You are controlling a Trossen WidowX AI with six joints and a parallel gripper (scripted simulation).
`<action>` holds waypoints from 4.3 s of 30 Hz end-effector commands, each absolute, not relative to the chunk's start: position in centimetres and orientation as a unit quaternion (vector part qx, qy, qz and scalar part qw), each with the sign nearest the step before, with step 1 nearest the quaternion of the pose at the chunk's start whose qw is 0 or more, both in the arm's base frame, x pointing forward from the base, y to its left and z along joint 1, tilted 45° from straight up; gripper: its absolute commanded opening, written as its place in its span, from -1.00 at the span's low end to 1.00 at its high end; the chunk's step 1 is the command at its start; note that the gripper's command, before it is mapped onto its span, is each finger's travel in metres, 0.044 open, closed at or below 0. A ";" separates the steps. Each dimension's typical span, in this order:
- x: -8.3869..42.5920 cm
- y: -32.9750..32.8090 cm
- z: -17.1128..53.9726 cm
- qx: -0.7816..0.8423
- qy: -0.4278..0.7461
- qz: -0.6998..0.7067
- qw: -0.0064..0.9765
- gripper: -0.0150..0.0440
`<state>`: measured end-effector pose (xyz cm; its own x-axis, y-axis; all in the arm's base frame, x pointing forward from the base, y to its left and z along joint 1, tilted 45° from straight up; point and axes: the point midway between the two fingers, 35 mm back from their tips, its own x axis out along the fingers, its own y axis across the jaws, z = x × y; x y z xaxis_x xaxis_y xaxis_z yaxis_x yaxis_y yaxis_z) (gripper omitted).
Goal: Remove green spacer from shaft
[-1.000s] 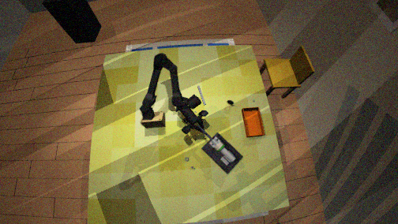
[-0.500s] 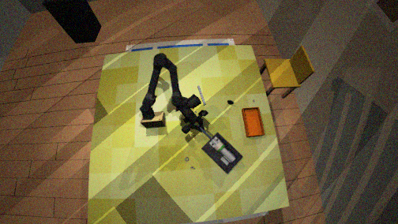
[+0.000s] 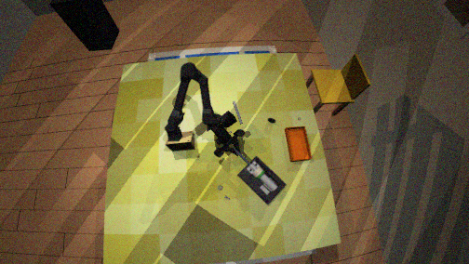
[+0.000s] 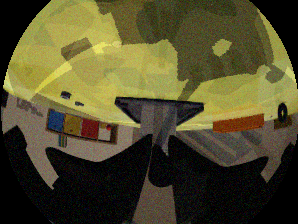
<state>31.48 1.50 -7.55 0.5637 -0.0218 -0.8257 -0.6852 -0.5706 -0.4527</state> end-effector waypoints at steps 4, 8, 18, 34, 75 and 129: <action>31.3 1.5 -7.5 -0.785 0.226 0.410 0.406 -0.49; 31.2 1.6 -7.5 -0.785 0.226 0.410 0.406 -0.49; 31.2 1.6 -7.5 -0.784 0.226 0.410 0.406 -0.49; 31.0 1.7 -7.4 -0.784 0.226 0.410 0.406 -0.49; 30.7 1.9 -7.1 -0.784 0.226 0.410 0.406 -0.49; 30.3 2.1 -6.8 -0.784 0.226 0.411 0.406 -0.49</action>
<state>30.46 2.12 -6.78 0.5633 -0.0211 -0.8260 -0.6853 -0.5703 -0.4528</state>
